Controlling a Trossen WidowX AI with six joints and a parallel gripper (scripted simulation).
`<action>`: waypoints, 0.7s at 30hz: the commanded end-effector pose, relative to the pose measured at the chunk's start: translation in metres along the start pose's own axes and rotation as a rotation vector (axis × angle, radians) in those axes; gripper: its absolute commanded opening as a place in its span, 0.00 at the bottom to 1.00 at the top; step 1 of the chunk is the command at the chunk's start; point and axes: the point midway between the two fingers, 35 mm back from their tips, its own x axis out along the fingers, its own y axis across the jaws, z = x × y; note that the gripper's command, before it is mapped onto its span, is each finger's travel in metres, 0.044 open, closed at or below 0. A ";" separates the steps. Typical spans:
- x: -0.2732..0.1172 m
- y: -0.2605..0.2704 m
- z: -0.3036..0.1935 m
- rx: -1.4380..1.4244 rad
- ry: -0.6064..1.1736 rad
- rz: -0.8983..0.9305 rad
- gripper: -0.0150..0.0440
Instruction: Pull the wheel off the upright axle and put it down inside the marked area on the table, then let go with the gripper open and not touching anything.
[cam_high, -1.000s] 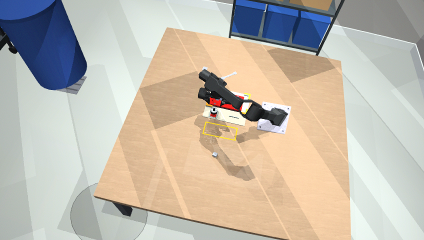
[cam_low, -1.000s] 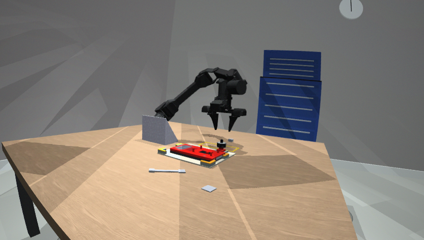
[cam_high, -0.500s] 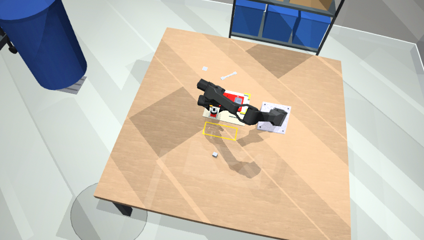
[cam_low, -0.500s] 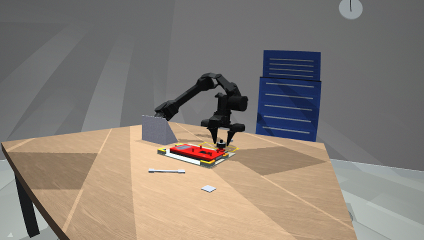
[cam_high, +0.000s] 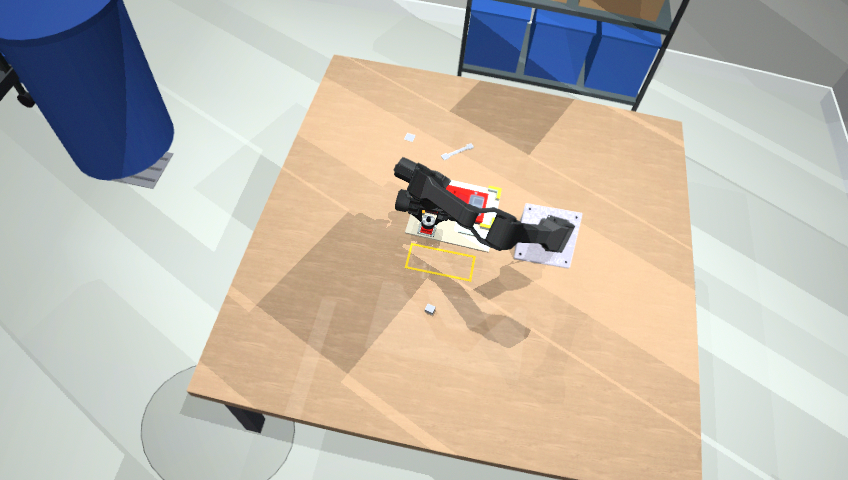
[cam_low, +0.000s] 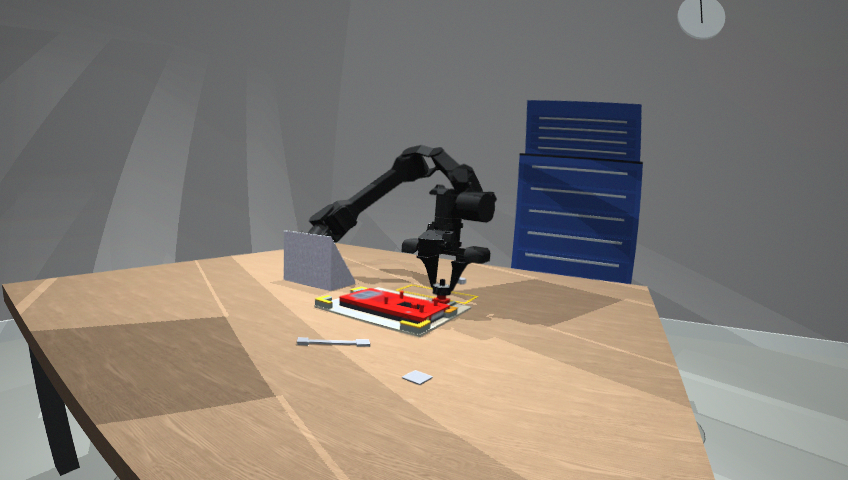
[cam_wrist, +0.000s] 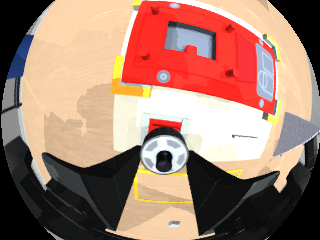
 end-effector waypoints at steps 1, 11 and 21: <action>-0.001 0.000 0.000 -0.003 -0.001 0.000 0.25; -0.005 0.000 0.000 -0.002 -0.001 0.001 0.25; -0.008 0.000 0.000 -0.002 0.000 0.002 0.25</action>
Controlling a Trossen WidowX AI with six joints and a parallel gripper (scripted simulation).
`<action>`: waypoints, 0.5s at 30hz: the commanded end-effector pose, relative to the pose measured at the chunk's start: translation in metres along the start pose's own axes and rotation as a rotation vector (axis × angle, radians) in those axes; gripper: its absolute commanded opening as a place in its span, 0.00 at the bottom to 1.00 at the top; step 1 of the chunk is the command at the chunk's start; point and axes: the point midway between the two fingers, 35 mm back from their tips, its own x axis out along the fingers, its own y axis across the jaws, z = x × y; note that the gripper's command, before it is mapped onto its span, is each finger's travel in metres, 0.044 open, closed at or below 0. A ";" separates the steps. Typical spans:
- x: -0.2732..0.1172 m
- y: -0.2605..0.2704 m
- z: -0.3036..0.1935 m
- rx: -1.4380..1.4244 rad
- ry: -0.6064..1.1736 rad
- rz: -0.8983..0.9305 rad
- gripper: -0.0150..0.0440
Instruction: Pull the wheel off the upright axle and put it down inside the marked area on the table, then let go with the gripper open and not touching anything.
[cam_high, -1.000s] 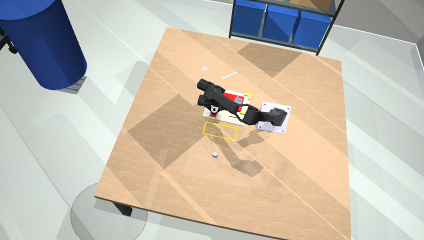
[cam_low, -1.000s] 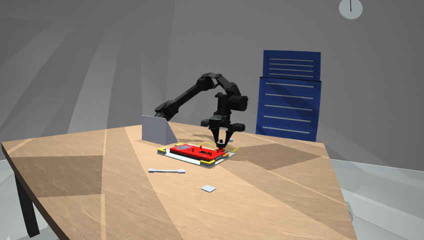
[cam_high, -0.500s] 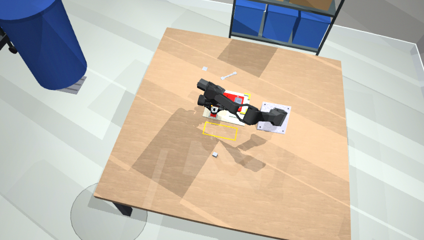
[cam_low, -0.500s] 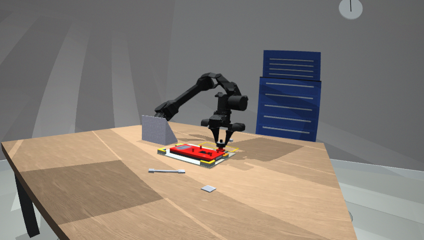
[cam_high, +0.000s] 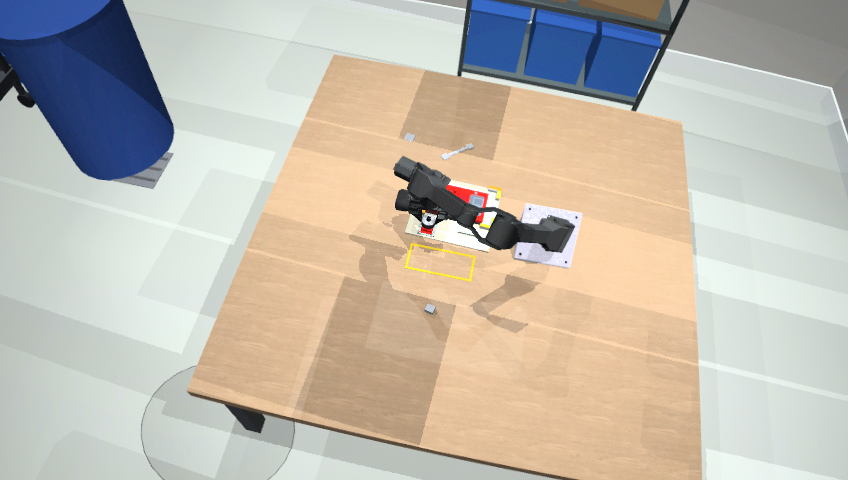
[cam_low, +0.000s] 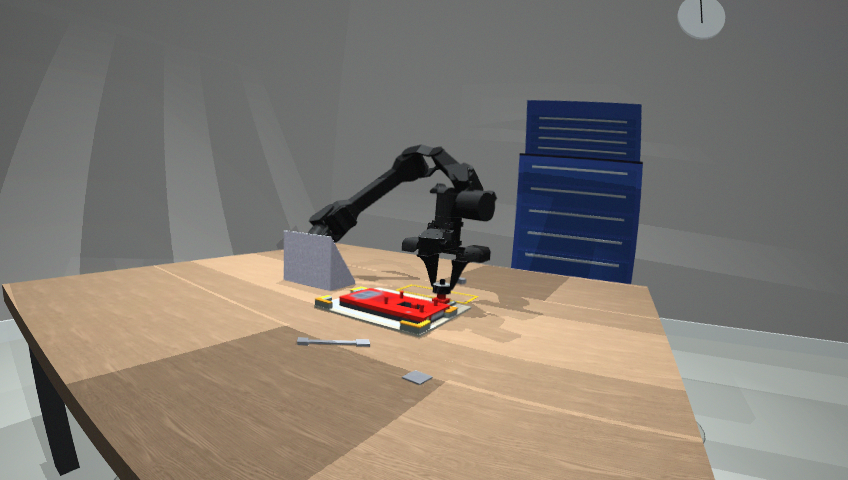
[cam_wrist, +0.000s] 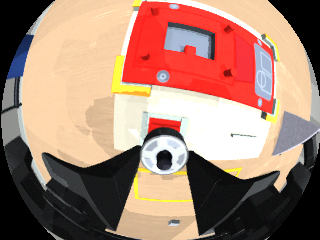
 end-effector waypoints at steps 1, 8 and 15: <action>-0.005 0.000 0.001 0.001 -0.002 0.005 0.25; -0.007 0.000 0.001 0.002 -0.002 0.006 0.25; -0.009 0.000 0.002 0.002 -0.001 0.006 0.25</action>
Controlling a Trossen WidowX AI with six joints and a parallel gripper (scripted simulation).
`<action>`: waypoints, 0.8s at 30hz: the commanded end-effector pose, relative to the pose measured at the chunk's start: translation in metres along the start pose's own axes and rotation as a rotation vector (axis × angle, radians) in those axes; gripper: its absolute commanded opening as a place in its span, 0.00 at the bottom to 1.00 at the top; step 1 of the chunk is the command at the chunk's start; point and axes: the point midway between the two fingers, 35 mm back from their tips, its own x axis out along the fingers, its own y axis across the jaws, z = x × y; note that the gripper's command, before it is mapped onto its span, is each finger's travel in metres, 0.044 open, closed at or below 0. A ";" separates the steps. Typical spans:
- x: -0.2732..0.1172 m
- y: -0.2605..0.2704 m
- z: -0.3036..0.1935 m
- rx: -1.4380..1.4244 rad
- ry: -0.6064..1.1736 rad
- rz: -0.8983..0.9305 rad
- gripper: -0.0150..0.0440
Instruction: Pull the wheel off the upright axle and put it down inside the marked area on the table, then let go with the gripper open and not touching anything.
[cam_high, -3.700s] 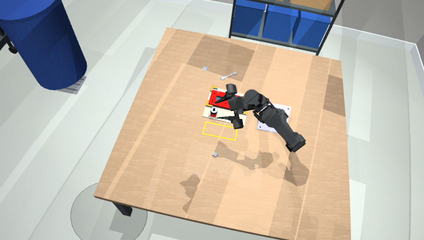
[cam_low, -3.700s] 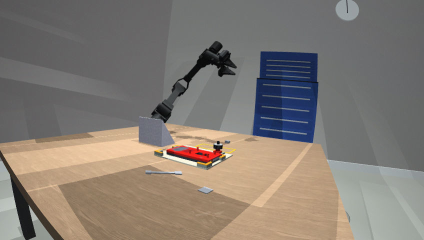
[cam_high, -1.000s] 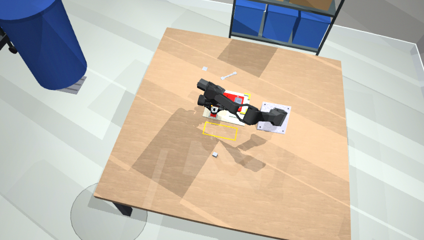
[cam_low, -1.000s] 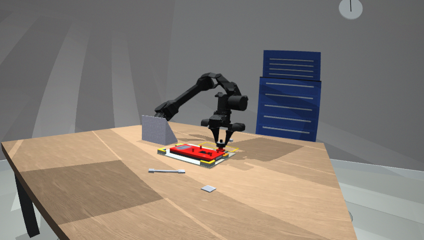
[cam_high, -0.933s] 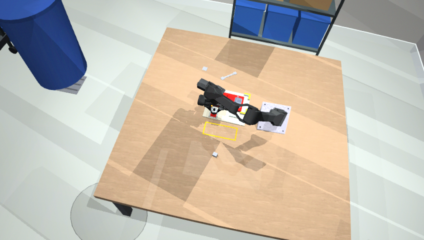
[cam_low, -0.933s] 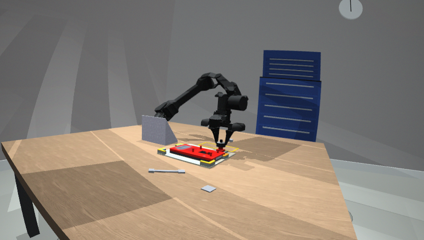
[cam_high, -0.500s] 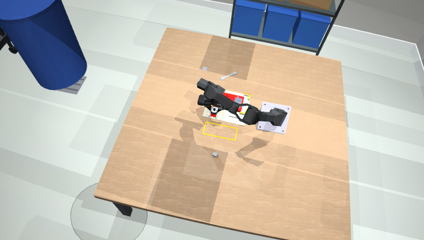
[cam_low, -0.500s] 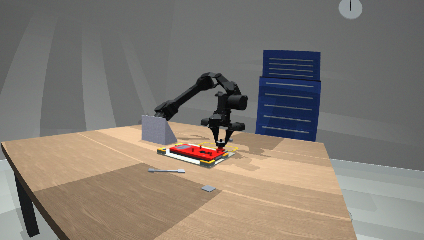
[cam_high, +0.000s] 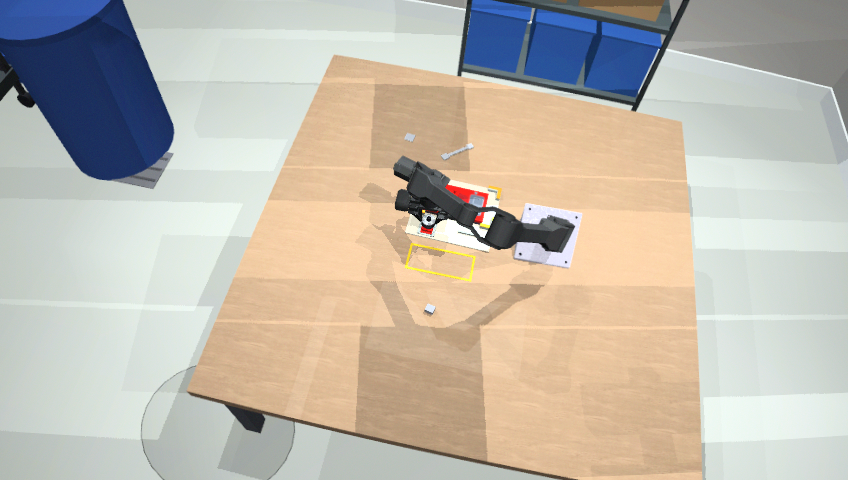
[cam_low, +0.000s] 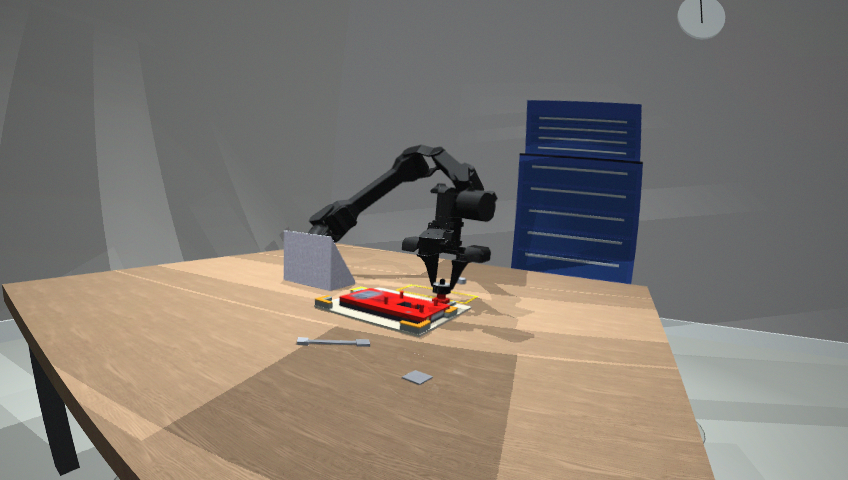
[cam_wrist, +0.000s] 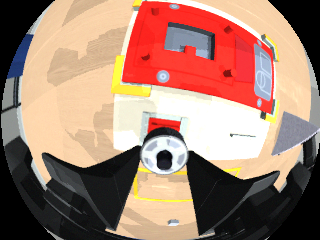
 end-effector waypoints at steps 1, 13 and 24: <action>-0.009 0.000 0.002 0.008 -0.002 0.012 0.25; -0.013 0.000 0.002 0.009 -0.001 0.013 0.25; -0.016 0.000 0.002 0.010 -0.001 0.014 0.25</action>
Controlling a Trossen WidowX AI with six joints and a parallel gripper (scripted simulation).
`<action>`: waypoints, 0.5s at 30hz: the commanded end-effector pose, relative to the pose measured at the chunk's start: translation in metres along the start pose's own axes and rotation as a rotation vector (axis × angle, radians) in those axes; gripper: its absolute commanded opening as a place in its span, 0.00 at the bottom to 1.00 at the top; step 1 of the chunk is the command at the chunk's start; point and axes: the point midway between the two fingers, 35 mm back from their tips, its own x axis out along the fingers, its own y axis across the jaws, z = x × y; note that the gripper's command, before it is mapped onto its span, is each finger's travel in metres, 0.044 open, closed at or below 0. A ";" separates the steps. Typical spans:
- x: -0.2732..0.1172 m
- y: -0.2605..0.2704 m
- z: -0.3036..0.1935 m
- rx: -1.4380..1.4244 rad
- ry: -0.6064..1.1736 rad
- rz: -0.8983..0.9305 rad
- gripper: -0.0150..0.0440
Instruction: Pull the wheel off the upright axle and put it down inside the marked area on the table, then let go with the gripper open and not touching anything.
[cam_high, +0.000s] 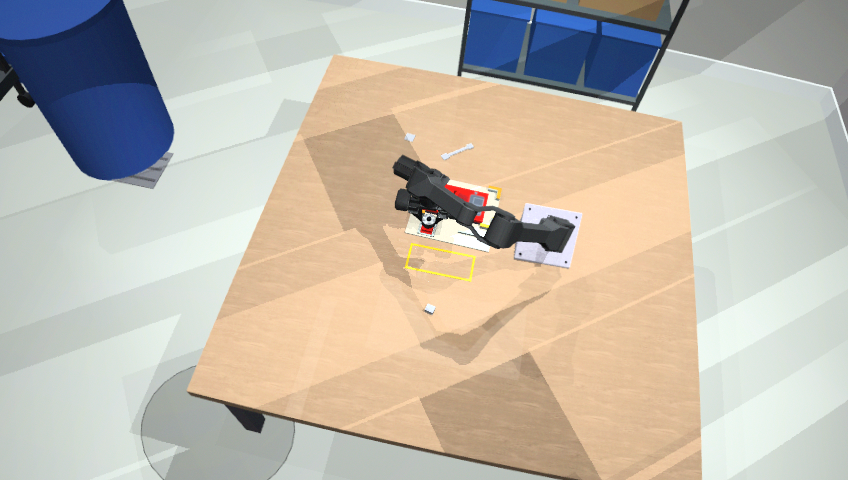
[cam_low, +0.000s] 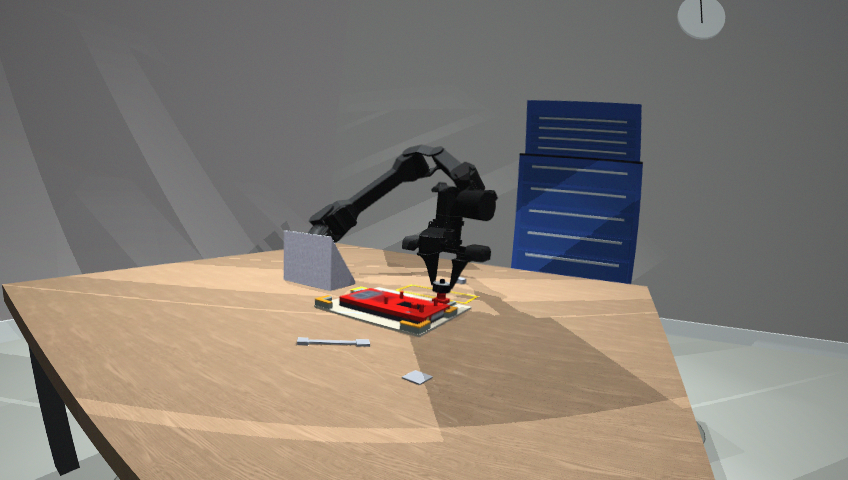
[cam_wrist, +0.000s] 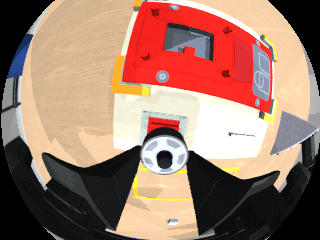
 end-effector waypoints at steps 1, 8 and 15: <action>-0.014 0.000 0.002 0.012 -0.003 0.023 0.25; -0.017 0.000 0.002 0.013 -0.003 0.023 0.25; -0.019 0.000 0.002 0.013 -0.003 0.024 0.25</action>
